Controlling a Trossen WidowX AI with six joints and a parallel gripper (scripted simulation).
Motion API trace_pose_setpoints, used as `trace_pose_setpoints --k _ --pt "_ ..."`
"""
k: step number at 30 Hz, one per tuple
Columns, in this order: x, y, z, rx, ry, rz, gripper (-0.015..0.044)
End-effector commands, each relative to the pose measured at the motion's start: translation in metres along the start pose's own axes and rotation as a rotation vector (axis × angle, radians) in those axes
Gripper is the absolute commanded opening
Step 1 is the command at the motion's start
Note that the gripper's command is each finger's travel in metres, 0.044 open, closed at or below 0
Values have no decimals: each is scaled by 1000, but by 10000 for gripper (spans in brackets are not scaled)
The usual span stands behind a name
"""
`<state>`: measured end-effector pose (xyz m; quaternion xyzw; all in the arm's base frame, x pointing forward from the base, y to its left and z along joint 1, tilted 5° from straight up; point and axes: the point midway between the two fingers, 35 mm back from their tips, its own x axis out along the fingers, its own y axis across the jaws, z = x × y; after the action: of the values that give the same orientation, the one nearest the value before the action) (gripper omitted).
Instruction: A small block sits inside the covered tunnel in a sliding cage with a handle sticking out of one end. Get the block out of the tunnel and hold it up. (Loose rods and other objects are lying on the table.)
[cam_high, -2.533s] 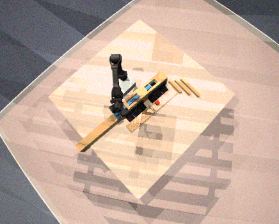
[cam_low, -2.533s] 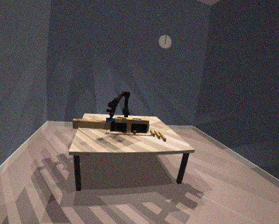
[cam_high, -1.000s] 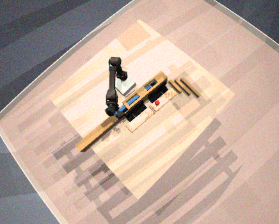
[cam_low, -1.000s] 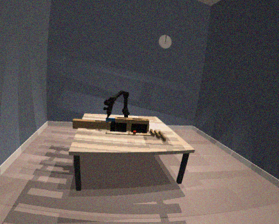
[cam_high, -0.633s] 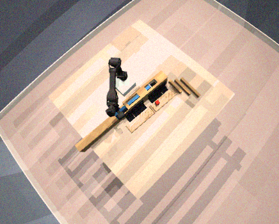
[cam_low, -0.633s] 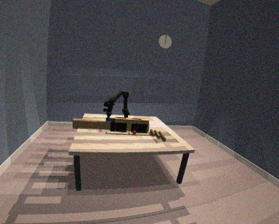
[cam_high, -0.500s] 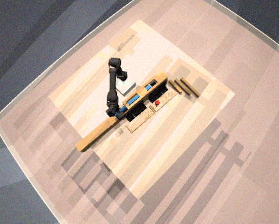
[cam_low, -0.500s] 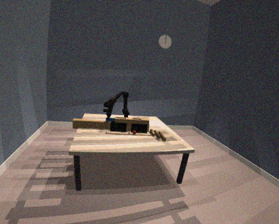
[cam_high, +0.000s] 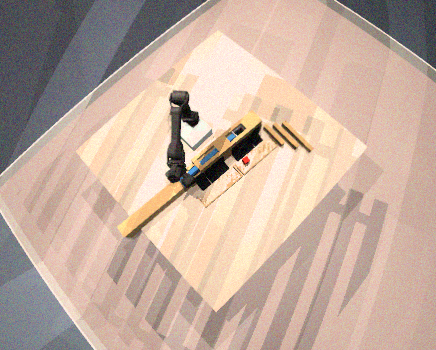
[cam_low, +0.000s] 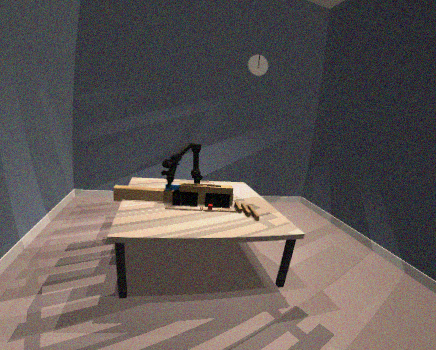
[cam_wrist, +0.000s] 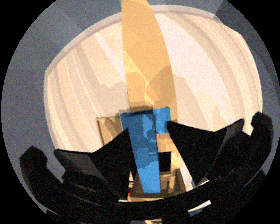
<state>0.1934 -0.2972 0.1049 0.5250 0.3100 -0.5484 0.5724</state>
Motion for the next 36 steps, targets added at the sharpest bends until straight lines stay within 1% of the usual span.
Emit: trace_pose_setpoints --k 1,13,17,33,34,36 --pt "0 0 0 0 1 0 183" --pt "0 0 0 0 1 0 103" --pt "-1 1 -5 0 2 0 0" --pt "-5 1 -57 -3 12 1 0" --pt "-5 -1 -12 47 -85 0 26" --pt "-5 -1 -12 47 -85 0 79"
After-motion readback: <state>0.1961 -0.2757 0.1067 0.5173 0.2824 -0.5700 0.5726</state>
